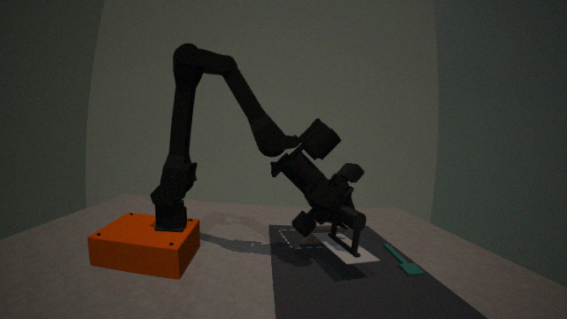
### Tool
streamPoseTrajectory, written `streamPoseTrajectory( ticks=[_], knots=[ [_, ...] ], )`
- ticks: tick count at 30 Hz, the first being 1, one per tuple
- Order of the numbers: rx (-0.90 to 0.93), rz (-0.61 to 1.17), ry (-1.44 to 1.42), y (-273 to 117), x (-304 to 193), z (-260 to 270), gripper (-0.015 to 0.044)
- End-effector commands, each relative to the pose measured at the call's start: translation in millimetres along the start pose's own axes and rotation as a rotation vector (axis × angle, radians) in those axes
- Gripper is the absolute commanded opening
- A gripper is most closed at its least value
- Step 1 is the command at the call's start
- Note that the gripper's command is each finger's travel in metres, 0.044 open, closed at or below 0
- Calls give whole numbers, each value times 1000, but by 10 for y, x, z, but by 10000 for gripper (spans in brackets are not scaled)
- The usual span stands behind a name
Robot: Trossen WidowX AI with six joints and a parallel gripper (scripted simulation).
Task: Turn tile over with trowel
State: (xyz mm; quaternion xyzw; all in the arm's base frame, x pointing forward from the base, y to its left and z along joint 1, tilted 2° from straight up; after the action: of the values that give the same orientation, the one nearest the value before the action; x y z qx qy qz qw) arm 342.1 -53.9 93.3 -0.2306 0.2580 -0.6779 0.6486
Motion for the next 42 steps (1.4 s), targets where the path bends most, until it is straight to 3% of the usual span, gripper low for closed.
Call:
streamPoseTrajectory(
  ticks=[1,28,42],
  knots=[
    [23,4,3,-50,-82,99,0],
    [22,9,8,-81,-694,83,0],
    [20,6,5,-192,-314,272,0]
  ],
)
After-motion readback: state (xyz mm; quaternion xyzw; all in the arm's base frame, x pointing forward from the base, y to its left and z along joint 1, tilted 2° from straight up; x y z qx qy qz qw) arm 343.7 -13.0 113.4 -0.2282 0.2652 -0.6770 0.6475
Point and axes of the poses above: the point midway between the two fingers, 35 mm back from their tips, its own y axis out along the fingers, its own z axis across the jaws, x = y × z, the point moved 5 cm from there along -y, back along the fingers, and after that the axes turned 5 degrees about y, right-handed, at the moved point
